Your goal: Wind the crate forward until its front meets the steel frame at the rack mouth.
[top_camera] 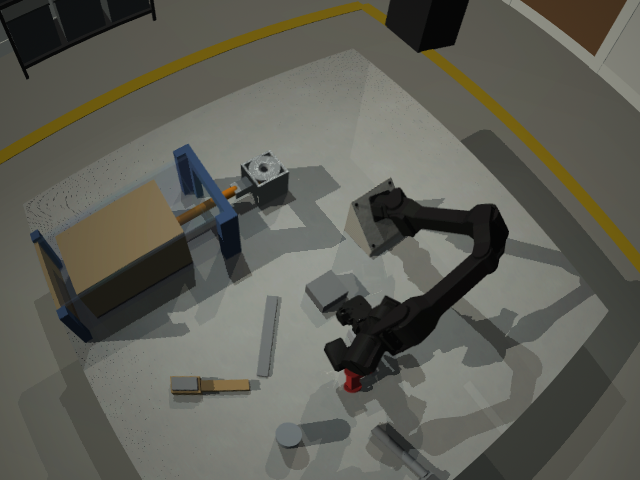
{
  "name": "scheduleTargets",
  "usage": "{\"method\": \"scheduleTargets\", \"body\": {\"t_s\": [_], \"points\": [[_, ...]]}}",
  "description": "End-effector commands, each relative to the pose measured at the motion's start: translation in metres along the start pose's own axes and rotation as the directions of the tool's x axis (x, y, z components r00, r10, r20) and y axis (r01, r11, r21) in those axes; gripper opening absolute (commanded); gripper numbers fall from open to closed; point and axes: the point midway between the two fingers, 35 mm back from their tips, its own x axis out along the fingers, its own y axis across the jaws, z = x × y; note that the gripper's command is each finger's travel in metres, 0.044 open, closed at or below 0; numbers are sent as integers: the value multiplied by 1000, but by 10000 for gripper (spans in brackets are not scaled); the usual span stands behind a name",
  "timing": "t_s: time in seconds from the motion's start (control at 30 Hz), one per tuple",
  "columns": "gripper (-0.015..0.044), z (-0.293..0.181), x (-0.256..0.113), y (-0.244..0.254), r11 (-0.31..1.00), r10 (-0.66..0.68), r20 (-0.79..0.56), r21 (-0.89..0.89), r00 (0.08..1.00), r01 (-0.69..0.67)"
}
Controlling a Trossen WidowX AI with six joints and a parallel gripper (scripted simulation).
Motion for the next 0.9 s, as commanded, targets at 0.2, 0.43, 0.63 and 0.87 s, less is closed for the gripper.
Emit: {"method": "scheduleTargets", "body": {"t_s": [0.2, 0.43, 0.63, 0.87], "points": [[440, 3, 20, -4, 1000, 0, 3, 8, 1000, 0], [440, 3, 29, -5, 1000, 0, 2, 8, 1000, 0], [420, 1, 28, -5, 1000, 0, -2, 1, 1000, 0], [373, 1, 28, -5, 1000, 0, -2, 1, 1000, 0]]}}
